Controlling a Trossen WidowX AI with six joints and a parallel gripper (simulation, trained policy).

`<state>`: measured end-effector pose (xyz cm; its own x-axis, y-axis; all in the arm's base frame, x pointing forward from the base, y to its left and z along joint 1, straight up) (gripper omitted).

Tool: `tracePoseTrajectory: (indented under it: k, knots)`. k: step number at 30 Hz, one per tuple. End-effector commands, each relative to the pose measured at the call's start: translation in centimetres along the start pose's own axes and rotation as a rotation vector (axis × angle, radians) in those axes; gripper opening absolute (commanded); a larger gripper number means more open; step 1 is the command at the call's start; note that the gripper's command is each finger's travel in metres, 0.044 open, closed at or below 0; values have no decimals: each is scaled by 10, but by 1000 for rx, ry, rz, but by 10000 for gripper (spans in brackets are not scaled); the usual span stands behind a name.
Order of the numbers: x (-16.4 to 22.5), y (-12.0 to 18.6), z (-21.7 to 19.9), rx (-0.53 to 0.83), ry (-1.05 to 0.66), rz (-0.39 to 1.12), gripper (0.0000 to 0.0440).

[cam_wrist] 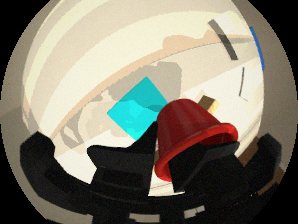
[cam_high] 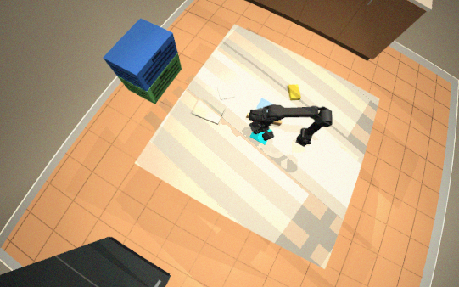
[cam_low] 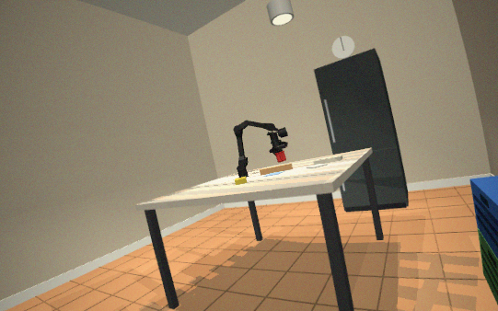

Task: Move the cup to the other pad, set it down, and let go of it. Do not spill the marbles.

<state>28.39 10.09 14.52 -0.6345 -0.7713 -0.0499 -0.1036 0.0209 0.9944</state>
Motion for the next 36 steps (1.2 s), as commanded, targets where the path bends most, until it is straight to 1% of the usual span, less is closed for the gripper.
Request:
tracePoseTrajectory:
  k: [1,17,27,29,30,33,36]
  knots:
    - [1,-4,8,2,1,-5,0]
    - [11,-39,36,18,1,-2,2]
    - [15,-51,39,32,-11,-32,34]
    - [15,-50,38,33,-14,-45,48]
    - [14,-49,38,35,-15,-56,65]
    - [11,-43,36,37,-24,-94,135]
    - [11,-38,37,36,-26,-123,147]
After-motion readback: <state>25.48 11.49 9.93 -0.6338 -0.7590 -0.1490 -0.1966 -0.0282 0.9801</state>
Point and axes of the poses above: the point midway between the two fingers, 35 mm back from their tips, its own y axis back along the fingers, its own z axis across the jaws, x = y × z, the point moved 3 cm from there along y, back along the fingers, and after that the axes turned 1 degree about y, right-handed, at the moved point
